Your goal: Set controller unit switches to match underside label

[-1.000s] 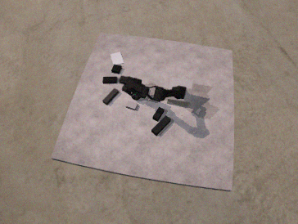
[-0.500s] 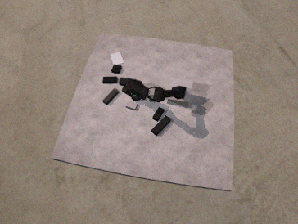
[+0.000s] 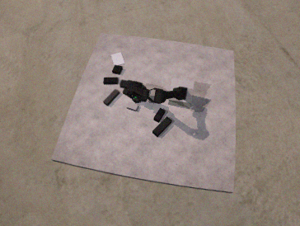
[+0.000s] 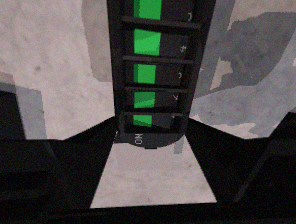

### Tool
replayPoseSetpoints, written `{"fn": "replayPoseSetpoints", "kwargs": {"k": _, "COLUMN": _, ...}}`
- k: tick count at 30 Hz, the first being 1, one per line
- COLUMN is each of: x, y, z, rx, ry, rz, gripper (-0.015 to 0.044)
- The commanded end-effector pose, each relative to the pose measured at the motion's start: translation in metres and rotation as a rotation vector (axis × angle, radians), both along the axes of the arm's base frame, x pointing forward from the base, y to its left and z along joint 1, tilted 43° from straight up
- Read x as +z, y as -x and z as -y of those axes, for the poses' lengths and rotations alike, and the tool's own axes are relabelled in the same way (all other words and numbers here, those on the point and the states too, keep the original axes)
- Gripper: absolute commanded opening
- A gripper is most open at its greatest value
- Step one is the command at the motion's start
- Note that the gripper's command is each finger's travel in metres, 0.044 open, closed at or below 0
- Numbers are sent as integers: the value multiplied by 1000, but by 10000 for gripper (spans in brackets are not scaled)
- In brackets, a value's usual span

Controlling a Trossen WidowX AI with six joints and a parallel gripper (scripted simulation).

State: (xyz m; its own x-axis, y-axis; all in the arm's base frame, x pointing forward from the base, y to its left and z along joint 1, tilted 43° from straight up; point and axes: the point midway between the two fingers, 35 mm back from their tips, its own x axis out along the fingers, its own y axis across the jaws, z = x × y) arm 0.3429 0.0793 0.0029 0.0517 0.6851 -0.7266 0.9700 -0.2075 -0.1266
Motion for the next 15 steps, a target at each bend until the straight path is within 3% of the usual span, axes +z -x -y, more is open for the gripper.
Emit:
{"fn": "replayPoseSetpoints", "kwargs": {"k": 1, "x": -4, "y": 2, "z": 0, "rx": -9, "ry": 1, "rz": -15, "gripper": 338}}
{"fn": "replayPoseSetpoints", "kwargs": {"k": 8, "x": -1, "y": 0, "z": 0, "rx": -2, "ry": 0, "rz": -4, "gripper": 338}}
{"fn": "replayPoseSetpoints", "kwargs": {"k": 12, "x": -1, "y": 0, "z": 0, "rx": -1, "ry": 0, "rz": -2, "gripper": 440}}
{"fn": "replayPoseSetpoints", "kwargs": {"k": 15, "x": -1, "y": 0, "z": 0, "rx": -1, "ry": 0, "rz": -2, "gripper": 440}}
